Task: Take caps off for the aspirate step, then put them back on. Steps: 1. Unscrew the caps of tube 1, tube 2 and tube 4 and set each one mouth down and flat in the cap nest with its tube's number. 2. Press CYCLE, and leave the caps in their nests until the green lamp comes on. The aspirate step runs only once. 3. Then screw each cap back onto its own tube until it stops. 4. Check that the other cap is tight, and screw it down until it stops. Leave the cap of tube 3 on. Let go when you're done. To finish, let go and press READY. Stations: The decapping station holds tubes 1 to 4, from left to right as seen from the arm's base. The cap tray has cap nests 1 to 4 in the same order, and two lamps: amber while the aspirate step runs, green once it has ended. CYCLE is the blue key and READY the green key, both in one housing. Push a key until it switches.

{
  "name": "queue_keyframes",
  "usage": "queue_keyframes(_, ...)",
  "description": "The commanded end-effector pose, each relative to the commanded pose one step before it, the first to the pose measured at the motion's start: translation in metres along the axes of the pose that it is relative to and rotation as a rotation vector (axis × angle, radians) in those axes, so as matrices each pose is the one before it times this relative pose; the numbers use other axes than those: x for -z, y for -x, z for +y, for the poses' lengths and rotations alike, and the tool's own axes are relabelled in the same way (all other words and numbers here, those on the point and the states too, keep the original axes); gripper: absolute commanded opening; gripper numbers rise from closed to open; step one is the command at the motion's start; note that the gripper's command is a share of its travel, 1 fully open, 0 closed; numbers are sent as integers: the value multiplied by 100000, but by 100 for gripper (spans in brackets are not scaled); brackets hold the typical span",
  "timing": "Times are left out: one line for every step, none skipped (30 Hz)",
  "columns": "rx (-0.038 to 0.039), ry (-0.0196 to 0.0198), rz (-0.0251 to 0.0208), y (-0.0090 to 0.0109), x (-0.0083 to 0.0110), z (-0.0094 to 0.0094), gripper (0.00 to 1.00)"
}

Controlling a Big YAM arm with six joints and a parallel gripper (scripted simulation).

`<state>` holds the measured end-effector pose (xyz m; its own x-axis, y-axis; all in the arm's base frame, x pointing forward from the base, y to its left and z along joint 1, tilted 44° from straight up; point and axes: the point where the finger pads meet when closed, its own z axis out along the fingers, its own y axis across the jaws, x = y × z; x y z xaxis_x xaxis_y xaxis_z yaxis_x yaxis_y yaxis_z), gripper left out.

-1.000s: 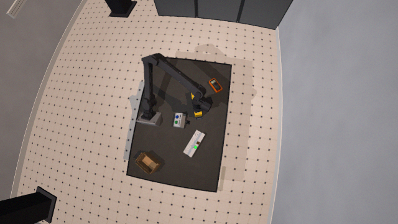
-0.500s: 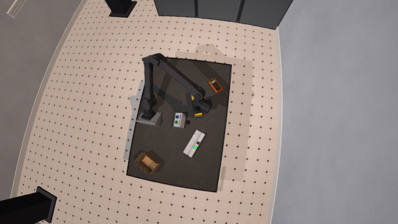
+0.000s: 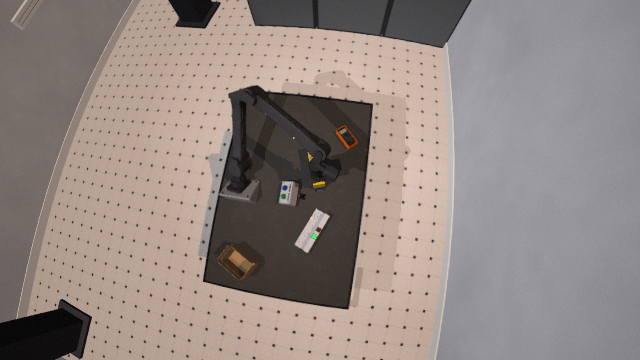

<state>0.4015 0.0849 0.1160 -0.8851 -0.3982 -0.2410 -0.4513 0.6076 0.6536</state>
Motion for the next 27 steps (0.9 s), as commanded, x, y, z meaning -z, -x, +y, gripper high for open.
queue_keyframes(1826,-104,480,1151,-306,2,0)
queue_keyframes(131,-58,-68,48,30,-12,0)
queue_keyframes(121,-52,-60,42,26,-12,0)
queue_keyframes(116,-49,-57,40,24,-11,0)
queue_keyframes(121,-55,-63,45,28,-11,0)
queue_keyframes(115,-50,-58,41,25,-11,0)
queue_keyframes(0,0,0,0,0,0,0)
queue_keyframes(0,0,0,0,0,0,0)
queue_keyframes(115,-51,-59,42,26,-11,0)
queue_keyframes(115,-51,-59,42,26,-11,0)
queue_keyframes(115,-51,-59,42,26,-11,0)
queue_keyframes(115,-52,-59,42,26,-11,0)
queue_keyframes(114,-52,-59,42,26,-11,0)
queue_keyframes(114,-52,-60,42,26,-11,0)
queue_keyframes(113,-53,-61,43,27,-11,0)
queue_keyframes(-14,35,46,-31,-23,-8,0)
queue_keyframes(-152,134,167,-117,-79,-5,0)
queue_keyframes(-130,122,152,-108,-72,-4,0)
queue_keyframes(41,0,4,-5,-3,-7,0)
queue_keyframes(53,-22,-28,11,12,-11,0)
queue_keyframes(23,-27,-44,5,19,-20,0)
queue_keyframes(25,-26,-42,7,18,-18,0)
queue_keyframes(28,-27,-42,11,18,-15,0)
queue_keyframes(0,0,0,0,0,0,0)
queue_keyframes(0,0,0,0,0,0,0)
queue_keyframes(30,-26,-38,14,17,-11,0)
queue_keyframes(23,-22,-32,10,14,-10,0)
